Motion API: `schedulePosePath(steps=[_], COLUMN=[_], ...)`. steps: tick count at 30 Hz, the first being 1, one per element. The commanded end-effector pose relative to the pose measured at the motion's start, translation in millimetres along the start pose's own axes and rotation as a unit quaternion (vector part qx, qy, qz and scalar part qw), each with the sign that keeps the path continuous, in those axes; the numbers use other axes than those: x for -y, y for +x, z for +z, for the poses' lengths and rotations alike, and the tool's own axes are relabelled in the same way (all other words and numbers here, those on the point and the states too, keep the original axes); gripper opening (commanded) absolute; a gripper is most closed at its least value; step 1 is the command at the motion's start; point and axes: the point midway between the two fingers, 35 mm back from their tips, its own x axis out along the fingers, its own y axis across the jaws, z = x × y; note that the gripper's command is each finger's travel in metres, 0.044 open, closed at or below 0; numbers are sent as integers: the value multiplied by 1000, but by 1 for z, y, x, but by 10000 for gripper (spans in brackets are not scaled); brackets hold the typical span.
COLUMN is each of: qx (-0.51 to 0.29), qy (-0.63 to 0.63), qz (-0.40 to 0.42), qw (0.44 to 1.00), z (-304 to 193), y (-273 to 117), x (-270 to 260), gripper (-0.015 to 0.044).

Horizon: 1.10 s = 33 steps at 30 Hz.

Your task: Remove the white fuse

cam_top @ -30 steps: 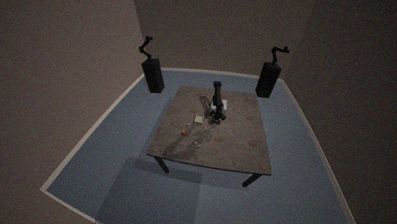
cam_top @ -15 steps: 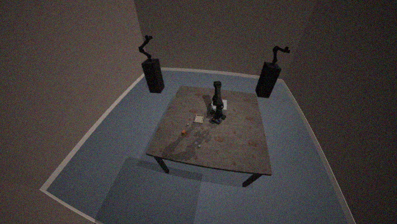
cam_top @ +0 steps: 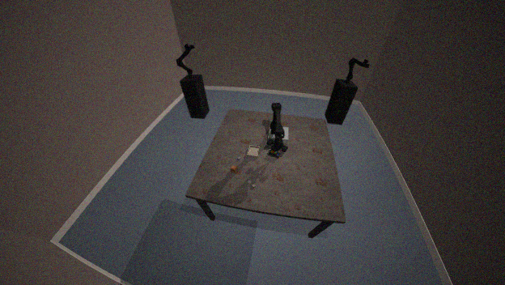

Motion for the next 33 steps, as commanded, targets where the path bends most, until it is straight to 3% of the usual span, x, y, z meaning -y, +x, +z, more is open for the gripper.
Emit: schedulePosePath(steps=[1, 33], qx=[0, 0], qy=[0, -1], qz=[2, 2], qw=[1000, 1000], z=[0, 5], y=[-3, -31], x=[-1, 5], gripper=[0, 0])
